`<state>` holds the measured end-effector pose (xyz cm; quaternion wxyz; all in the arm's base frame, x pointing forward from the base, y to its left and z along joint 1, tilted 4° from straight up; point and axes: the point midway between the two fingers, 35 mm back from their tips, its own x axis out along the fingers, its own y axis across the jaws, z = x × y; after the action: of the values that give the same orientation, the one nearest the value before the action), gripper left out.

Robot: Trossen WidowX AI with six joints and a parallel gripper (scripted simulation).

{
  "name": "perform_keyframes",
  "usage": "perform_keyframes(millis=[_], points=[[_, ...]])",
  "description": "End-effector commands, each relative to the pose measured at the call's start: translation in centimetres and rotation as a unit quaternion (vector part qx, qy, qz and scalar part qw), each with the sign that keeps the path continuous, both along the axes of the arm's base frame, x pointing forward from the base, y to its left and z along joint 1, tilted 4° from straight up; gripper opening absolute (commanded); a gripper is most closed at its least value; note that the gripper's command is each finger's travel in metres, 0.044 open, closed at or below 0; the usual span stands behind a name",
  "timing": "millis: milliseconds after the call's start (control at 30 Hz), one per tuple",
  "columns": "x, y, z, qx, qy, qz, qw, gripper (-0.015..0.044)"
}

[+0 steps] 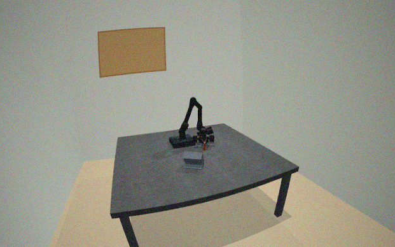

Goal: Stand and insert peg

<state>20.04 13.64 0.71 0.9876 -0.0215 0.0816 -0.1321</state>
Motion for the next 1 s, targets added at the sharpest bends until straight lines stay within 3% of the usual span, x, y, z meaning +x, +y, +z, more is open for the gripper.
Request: perform_keyframes(millis=[0,967], points=[[-0.12,0.0,-0.15,0.0,0.0,0.0,1.0,0.005],[-0.68,-0.11,-0.21,-0.005,-0.014,-0.001,1.0,0.005]])
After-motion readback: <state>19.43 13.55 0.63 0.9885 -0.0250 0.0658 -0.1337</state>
